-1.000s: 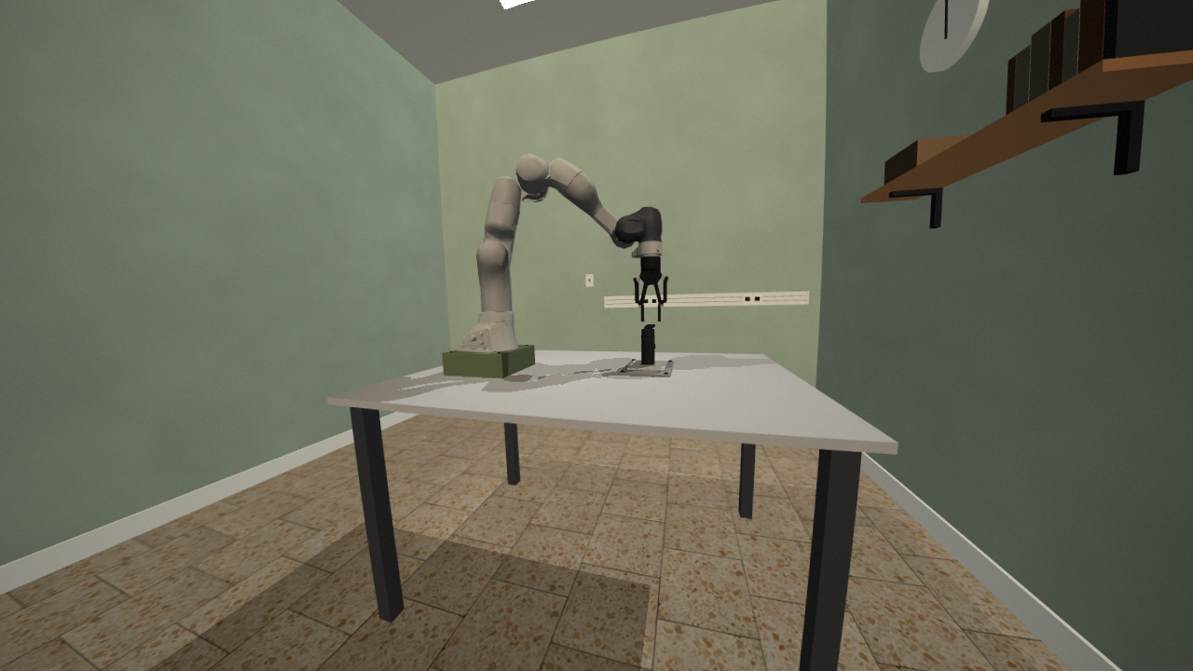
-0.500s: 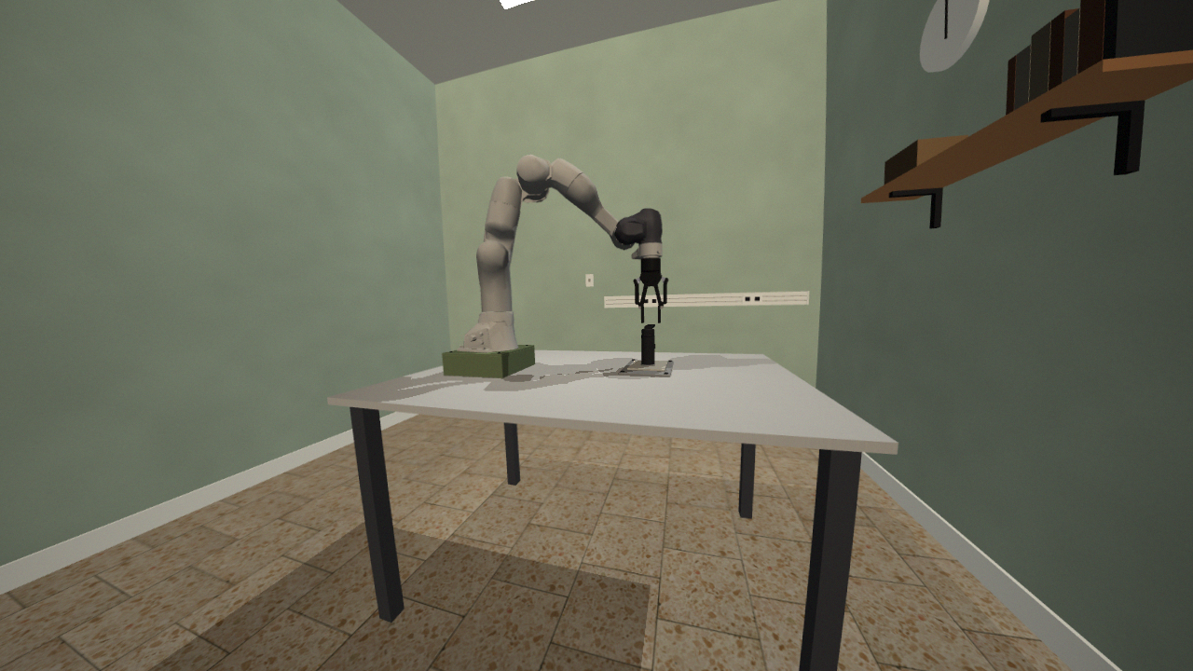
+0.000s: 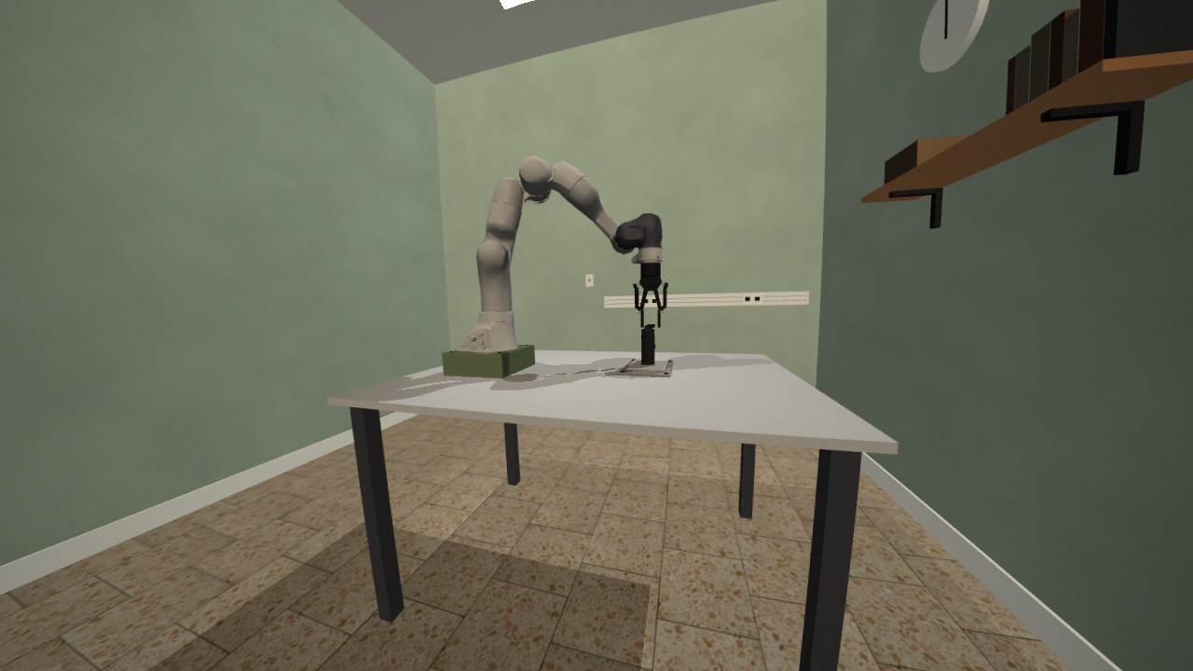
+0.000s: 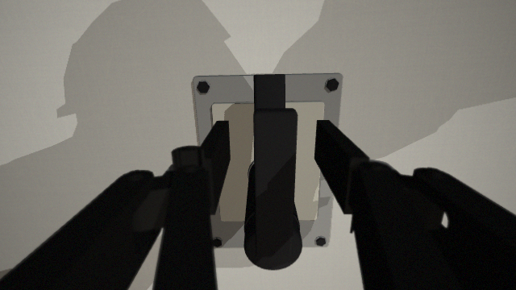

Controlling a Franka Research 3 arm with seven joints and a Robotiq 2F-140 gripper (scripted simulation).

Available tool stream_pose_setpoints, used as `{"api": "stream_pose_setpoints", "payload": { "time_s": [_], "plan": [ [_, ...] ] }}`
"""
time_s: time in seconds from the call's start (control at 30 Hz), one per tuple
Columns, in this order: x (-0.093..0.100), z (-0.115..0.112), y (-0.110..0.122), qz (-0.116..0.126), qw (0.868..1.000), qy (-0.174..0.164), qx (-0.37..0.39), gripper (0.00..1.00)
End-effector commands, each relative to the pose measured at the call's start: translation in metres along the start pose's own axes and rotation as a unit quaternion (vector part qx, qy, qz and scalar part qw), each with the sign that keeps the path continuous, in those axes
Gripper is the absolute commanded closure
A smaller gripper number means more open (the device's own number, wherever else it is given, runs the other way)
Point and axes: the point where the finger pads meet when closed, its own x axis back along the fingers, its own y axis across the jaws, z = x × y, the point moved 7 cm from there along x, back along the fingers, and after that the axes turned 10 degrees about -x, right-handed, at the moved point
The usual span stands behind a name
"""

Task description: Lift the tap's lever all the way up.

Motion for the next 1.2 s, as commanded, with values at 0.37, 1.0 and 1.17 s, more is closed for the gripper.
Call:
{"api": "stream_pose_setpoints", "payload": {
  "time_s": [0.37,1.0,1.17],
  "plan": [
    [-0.017,0.001,0.001,-0.002,1.0,0.003,0.001,0.56],
    [-0.024,0.001,0.001,-0.002,1.0,0.003,0.001,0.56],
    [-0.024,0.001,0.001,-0.002,1.0,0.003,0.001,0.56]
  ]
}}
